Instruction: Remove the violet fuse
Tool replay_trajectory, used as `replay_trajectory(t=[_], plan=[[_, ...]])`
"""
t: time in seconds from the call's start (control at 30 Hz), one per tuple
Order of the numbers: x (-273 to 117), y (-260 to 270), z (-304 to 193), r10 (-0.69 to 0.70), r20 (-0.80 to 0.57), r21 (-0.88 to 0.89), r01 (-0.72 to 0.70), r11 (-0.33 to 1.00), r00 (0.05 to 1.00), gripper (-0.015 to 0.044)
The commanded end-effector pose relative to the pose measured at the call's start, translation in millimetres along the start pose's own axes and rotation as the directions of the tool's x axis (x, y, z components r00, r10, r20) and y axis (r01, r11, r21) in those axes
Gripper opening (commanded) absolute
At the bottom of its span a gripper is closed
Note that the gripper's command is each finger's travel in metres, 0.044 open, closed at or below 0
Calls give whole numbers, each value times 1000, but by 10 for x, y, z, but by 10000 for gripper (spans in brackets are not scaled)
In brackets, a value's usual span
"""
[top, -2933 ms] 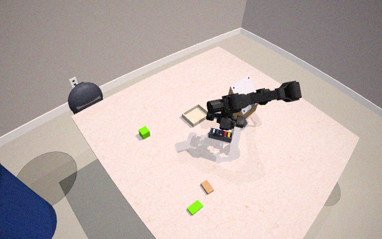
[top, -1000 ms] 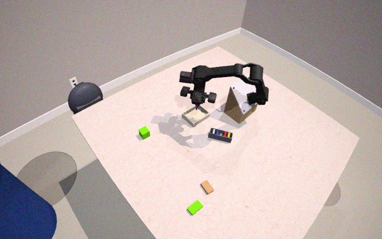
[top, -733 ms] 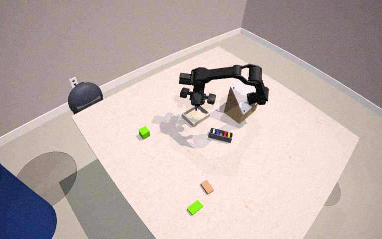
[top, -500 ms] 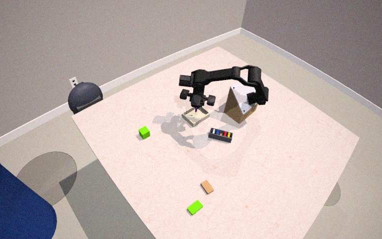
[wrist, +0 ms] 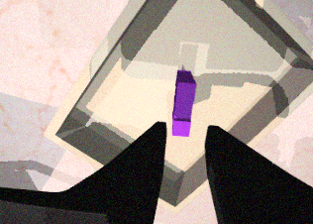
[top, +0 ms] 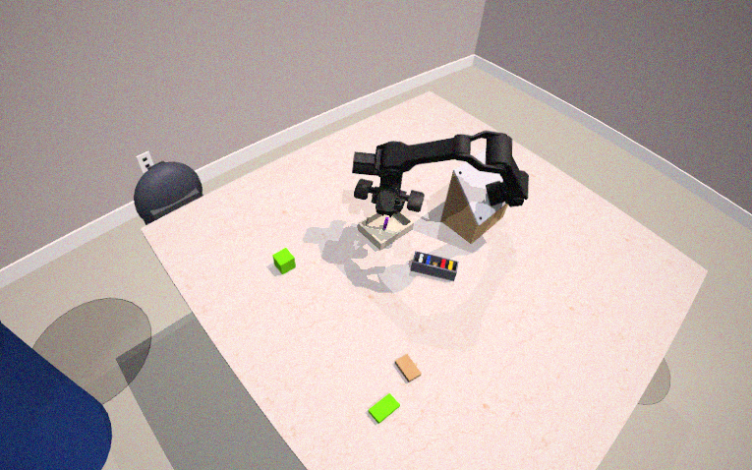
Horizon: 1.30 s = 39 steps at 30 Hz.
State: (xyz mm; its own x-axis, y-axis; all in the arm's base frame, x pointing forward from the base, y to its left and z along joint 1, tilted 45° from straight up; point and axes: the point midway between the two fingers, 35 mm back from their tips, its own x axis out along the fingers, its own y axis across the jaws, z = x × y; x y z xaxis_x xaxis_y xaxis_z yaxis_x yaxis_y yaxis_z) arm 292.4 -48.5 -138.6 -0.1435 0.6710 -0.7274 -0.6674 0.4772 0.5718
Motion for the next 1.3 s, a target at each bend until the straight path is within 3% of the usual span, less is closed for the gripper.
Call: replay_trajectory(t=[0.0, 0.2, 0.33, 1.27], plan=[[-4, -1, 2, 0, 0, -1, 0, 1000, 1000, 184], [-33, -2, 3, 0, 0, -1, 0, 1000, 1000, 330], [-377, -1, 1, -1, 5, 4, 1, 1000, 1000, 330], [-362, 1, 9, 1, 11, 7, -1, 1000, 1000, 330]])
